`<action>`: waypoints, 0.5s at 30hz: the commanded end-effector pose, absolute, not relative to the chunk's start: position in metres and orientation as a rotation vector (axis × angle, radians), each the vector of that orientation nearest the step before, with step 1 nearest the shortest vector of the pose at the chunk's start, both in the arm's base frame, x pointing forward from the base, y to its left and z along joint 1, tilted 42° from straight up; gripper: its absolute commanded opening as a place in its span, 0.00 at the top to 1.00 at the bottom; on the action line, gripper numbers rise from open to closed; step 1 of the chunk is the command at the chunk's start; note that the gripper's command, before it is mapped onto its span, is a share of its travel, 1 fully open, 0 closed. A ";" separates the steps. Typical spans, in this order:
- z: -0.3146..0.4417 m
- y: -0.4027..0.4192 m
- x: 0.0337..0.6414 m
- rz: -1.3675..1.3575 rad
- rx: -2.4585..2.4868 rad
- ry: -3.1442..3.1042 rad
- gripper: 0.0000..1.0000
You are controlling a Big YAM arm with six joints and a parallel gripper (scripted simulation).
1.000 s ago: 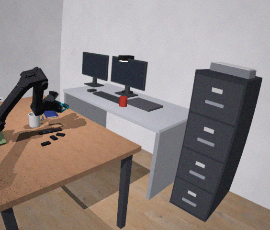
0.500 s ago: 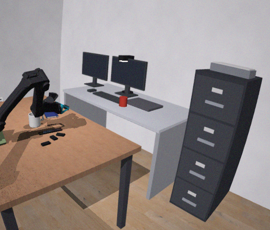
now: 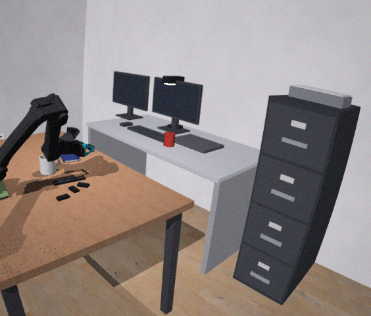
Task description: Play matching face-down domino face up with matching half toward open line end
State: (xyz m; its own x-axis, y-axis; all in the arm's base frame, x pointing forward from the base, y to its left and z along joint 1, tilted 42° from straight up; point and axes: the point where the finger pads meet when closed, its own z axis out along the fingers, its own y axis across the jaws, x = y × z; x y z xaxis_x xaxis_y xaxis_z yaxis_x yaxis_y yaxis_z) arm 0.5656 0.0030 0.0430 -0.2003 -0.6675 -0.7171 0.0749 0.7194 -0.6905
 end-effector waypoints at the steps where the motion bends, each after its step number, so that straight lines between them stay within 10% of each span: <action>1: 0.055 0.011 0.566 -0.712 -0.479 1.619 0.48; 15: 0.050 0.010 0.563 -0.704 -0.474 1.635 0.48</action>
State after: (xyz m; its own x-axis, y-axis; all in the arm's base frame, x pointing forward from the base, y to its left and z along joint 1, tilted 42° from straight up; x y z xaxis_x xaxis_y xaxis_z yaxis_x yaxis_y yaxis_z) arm 0.5625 0.0024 0.0405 -0.2072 -0.6674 -0.7153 0.0712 0.7190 -0.6914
